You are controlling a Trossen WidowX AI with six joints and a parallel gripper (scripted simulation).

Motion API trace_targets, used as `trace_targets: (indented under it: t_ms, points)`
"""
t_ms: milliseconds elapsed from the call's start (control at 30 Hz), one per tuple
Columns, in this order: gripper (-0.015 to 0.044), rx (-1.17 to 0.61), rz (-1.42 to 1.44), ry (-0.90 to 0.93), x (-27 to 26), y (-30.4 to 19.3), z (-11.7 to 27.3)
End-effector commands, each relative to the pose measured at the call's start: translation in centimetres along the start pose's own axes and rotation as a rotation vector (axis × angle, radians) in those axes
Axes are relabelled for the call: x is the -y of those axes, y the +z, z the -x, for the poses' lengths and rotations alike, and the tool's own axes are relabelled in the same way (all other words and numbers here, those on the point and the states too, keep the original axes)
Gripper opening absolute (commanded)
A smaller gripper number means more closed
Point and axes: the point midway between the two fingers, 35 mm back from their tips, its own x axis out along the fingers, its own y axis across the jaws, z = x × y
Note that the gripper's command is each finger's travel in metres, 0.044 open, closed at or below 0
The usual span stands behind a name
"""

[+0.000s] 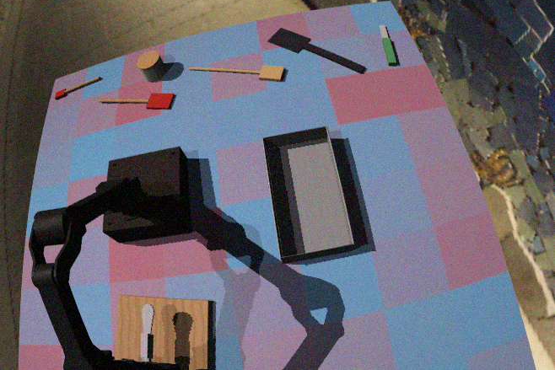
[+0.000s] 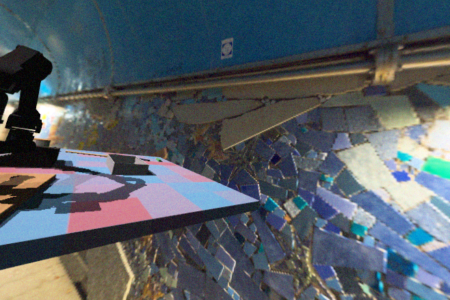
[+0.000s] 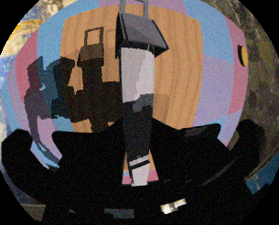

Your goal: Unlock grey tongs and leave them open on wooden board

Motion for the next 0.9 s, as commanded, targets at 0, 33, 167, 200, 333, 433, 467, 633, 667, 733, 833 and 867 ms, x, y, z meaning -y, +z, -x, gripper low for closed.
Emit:
trace_targets:
  t_ms: [0,33,167,200,333,433,467,633,667,733,833,867]
  points:
    - [-0.0071,0.0,0.0,0.0,0.0,0.0,0.0]
    - [-0.0045,0.0,0.0,0.0,0.0,0.0,0.0]
    - [0.006,0.0,0.0,0.0,0.0,0.0,0.0]
    - [0.0086,0.0,0.0,0.0,0.0,0.0,0.0]
    - [0.0191,0.0,0.0,0.0,0.0,0.0,0.0]
    - [0.027,0.0,0.0,0.0,0.0,0.0,0.0]
    - [0.0296,0.0,0.0,0.0,0.0,0.0,0.0]
    - [0.0427,0.0,0.0,0.0,0.0,0.0,0.0]
    - [0.044,0.0,0.0,0.0,0.0,0.0,0.0]
    - [0.044,0.0,0.0,0.0,0.3,0.1,0.1]
    - [0.044,0.004,-0.003,-0.002,2.6,0.5,1.2]
    - [0.044,0.005,-0.003,-0.002,3.8,0.7,1.7]
